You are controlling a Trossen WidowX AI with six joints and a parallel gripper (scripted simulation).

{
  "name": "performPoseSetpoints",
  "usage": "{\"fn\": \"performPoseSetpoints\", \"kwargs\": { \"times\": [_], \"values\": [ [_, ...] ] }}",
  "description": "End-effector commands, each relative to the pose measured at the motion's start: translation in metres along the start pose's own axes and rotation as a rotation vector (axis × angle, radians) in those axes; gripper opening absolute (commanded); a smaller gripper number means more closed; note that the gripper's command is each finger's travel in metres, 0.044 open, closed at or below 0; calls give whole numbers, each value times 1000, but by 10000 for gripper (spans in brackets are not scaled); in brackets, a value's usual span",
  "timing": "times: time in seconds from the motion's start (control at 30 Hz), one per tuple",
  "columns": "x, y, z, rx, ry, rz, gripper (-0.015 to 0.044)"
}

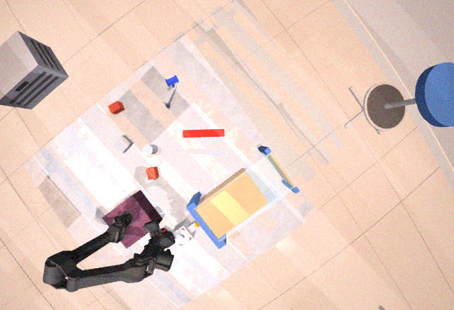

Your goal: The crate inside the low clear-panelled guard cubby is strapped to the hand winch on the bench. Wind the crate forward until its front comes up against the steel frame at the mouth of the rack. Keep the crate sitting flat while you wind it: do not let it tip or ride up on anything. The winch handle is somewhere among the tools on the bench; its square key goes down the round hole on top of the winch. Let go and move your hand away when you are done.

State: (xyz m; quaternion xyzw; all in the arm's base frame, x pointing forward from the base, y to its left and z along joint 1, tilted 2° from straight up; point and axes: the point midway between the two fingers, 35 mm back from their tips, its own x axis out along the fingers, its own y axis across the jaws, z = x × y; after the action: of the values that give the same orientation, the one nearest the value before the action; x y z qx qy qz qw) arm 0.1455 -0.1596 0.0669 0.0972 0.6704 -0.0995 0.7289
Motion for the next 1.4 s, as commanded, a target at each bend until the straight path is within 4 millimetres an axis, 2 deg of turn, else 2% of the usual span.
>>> {"fn": "performPoseSetpoints", "kwargs": {
  "times": [0.0,1.37],
  "values": [
    [-1,-8,-12,11,24,-22,0],
    [-3,-55,-37,11,27,-27,0]
  ]
}}
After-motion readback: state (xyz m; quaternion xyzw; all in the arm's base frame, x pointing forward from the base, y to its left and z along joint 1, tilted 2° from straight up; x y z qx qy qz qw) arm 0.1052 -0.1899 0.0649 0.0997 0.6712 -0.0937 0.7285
